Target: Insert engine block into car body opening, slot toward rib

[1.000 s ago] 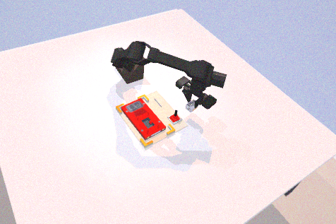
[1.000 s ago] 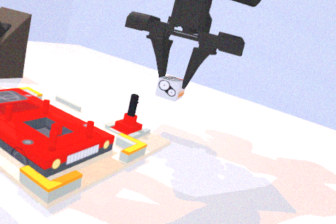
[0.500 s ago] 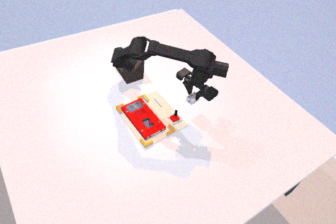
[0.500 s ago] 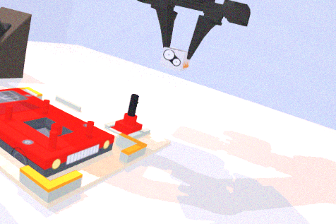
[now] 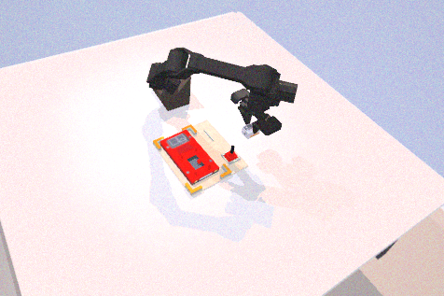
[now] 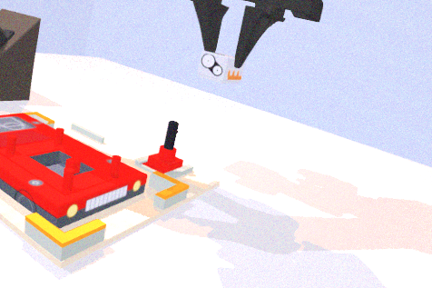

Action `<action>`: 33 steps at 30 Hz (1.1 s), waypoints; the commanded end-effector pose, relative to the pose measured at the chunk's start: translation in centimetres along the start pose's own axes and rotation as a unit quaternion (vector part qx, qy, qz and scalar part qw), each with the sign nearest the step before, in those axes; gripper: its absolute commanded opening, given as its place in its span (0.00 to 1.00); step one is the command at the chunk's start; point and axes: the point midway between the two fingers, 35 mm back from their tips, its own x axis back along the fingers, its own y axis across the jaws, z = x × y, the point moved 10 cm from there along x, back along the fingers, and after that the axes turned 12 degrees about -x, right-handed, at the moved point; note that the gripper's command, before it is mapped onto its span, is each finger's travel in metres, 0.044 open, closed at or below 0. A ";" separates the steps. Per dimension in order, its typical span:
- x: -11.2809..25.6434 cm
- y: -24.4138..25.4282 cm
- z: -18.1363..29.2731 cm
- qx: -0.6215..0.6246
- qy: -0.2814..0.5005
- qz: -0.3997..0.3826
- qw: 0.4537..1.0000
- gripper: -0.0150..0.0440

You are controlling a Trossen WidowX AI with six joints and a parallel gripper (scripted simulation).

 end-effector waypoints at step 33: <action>-3.9 -0.9 11.1 -0.445 -0.003 0.002 0.895 0.25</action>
